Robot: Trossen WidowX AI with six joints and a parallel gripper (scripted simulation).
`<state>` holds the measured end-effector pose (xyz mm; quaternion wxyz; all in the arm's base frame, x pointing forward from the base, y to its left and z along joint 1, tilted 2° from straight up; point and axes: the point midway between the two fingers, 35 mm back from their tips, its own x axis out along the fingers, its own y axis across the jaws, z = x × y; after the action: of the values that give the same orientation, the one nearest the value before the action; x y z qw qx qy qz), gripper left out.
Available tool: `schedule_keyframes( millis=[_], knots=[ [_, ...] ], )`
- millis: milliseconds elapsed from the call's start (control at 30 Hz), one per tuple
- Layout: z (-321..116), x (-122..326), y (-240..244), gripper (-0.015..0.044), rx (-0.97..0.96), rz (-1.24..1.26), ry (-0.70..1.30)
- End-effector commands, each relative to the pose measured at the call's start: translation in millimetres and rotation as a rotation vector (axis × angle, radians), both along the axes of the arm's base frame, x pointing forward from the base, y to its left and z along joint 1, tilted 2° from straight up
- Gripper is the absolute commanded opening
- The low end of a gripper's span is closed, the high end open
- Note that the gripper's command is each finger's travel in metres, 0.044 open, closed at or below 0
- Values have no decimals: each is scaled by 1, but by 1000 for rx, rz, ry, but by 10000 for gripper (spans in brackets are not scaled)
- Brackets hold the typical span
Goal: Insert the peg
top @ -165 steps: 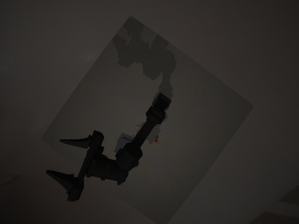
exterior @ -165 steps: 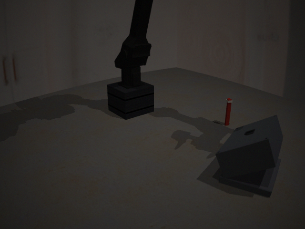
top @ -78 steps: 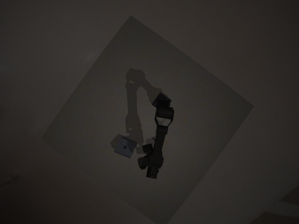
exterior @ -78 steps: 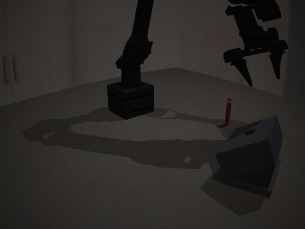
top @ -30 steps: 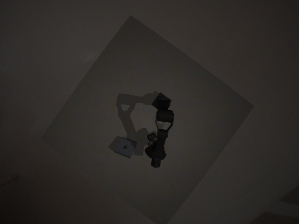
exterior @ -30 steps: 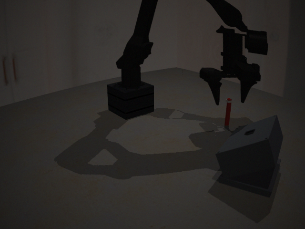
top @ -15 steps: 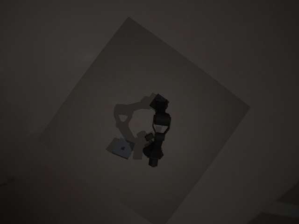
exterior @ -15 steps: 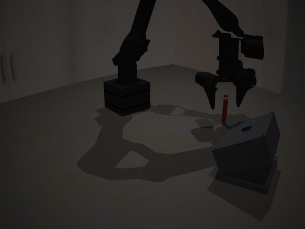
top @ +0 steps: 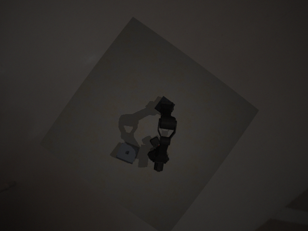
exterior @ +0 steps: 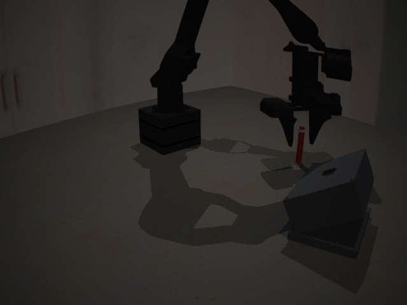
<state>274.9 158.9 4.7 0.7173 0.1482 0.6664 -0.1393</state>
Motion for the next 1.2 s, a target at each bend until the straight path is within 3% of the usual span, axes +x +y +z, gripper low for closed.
schedule_keyframes(
  millis=[0, 167, 267, 533, 1167],
  knots=[
    [0, 0, 0, 151, 1, 0, -1],
    [0, 0, 0, 20, 1, 0, -1],
    [0, 0, 0, 0, 1, 0, -1],
    [5, 1, 1, 0, 1, 0, 0],
    [81, -3, -1, 0, 2, 5, 7]
  ],
)
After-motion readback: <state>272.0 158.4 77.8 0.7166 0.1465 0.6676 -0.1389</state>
